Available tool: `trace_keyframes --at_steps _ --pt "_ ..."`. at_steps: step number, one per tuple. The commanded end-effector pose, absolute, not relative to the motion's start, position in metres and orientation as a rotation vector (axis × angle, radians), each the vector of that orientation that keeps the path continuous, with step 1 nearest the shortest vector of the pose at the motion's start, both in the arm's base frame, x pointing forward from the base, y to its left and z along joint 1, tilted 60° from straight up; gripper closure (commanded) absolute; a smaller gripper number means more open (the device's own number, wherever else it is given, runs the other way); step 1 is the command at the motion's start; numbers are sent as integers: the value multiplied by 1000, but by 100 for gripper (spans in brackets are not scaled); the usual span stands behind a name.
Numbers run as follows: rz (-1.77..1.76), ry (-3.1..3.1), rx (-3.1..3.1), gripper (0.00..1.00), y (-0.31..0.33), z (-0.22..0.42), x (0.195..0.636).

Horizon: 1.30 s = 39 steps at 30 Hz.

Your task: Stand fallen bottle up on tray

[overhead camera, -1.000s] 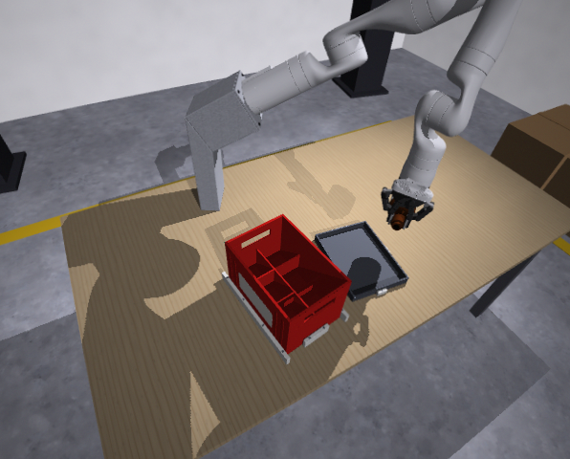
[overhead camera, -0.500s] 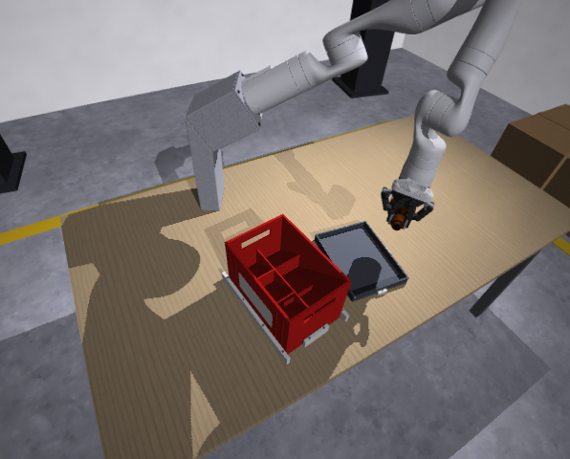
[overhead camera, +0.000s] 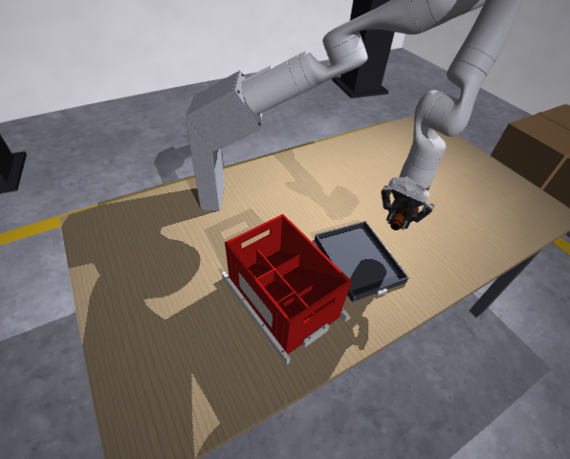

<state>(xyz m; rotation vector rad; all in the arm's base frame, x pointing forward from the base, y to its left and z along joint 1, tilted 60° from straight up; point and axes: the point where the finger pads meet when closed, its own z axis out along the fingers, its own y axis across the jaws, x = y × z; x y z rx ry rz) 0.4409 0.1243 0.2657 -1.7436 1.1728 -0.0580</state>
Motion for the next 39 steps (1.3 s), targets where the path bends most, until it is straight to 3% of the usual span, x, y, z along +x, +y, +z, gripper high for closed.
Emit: trace_keyframes --at_steps 1,39 --pt "-43 1194 -1729 100 124 266 441" --pt "0 1256 -1685 100 124 266 441"
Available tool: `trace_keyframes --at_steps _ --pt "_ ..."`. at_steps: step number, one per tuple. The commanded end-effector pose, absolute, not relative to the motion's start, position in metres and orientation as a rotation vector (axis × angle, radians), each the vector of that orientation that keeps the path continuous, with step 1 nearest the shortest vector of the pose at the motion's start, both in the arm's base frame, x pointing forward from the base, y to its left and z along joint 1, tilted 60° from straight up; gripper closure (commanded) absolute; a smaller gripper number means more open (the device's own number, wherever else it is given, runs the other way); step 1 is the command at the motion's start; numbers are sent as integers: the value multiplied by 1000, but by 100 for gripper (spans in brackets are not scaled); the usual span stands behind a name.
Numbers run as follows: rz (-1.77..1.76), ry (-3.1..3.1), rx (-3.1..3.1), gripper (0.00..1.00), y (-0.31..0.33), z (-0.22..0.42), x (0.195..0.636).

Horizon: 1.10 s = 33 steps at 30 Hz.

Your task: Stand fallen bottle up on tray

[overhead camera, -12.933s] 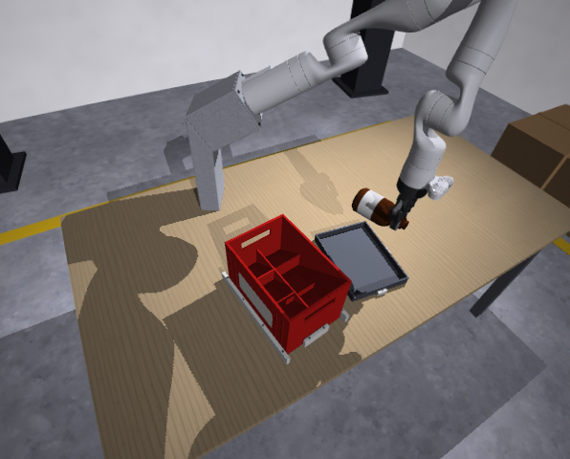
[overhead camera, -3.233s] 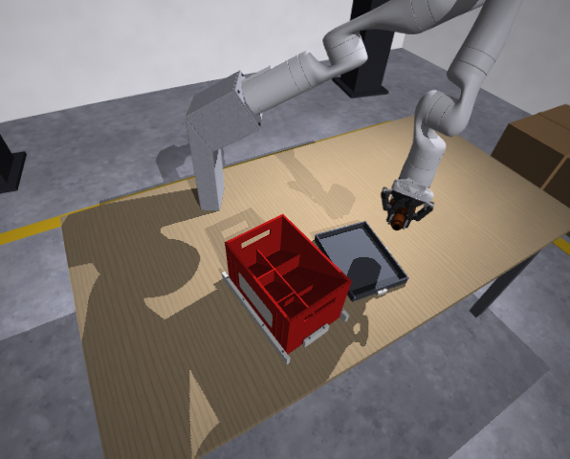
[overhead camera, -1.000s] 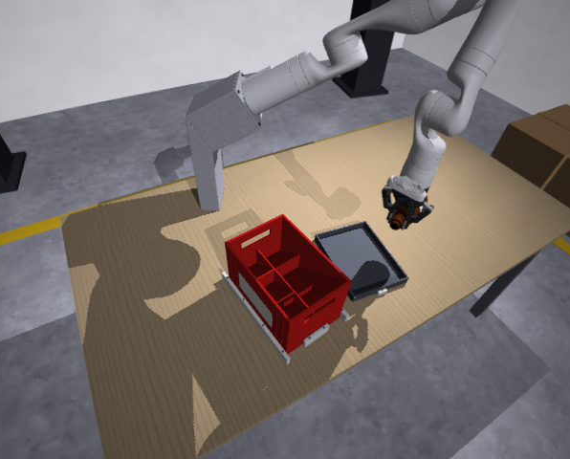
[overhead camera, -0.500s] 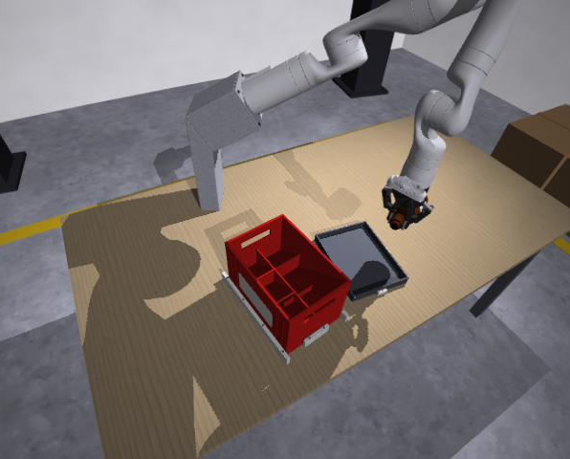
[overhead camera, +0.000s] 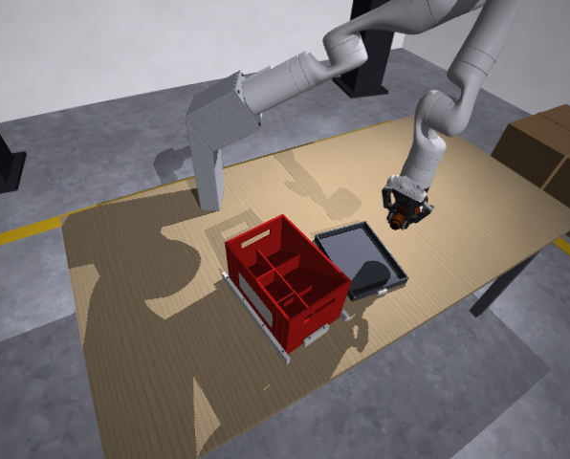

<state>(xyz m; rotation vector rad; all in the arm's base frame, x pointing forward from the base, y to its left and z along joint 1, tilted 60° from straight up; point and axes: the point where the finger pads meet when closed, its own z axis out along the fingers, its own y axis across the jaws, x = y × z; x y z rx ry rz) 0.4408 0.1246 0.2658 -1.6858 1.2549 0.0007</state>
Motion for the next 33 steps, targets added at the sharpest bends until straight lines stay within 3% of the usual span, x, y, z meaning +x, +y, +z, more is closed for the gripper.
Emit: trace_keyframes --at_steps 1,33 --pt "0 1256 -1685 100 124 266 441" --pt "-65 1312 -1699 100 125 266 442"
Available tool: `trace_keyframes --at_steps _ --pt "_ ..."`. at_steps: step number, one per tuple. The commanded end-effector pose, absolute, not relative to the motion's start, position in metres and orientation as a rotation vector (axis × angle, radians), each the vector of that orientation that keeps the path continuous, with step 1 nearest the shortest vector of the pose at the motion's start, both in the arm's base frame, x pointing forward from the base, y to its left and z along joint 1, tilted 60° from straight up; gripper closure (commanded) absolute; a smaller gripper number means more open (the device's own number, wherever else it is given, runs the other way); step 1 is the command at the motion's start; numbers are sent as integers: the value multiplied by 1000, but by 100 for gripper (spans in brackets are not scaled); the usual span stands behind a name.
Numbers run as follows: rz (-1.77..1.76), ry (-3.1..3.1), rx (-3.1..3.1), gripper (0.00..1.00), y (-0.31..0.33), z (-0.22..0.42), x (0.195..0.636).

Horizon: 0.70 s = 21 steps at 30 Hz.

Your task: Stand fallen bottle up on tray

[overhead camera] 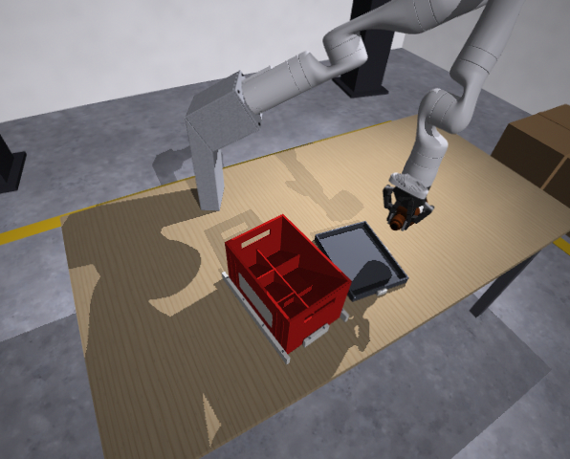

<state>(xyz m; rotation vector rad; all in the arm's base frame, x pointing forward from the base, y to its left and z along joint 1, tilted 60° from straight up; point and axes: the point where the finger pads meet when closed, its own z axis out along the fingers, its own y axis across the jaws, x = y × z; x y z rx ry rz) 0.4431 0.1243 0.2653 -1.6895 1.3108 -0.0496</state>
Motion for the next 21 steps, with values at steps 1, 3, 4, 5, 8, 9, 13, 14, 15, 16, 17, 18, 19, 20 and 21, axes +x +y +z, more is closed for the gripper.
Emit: trace_keyframes --at_steps 1,3,4,5,8,9,13,14,15,16,17,18,19,20,21 --pt "-72 1317 -1700 100 125 266 442" --pt "-84 1328 -1703 100 125 267 442" --pt "-90 1333 -1704 100 125 267 442" --pt "-96 1338 -1705 100 125 267 442" --pt "-113 1353 -1708 100 125 266 442" --pt "-118 1357 -1709 100 125 266 442" --pt "-128 1365 -1710 100 125 266 441" --pt "-132 1369 -1711 100 125 266 441" --pt "-136 1372 -1711 100 125 266 441" --pt "-139 1374 -1712 100 125 266 441" --pt "-142 1377 -1712 100 125 266 441" --pt "-144 1379 -1713 100 124 266 441" --pt "-146 1380 -1713 100 124 266 441" --pt "-147 1382 -1713 100 124 266 441" --pt "-149 1383 -1714 100 124 266 441"
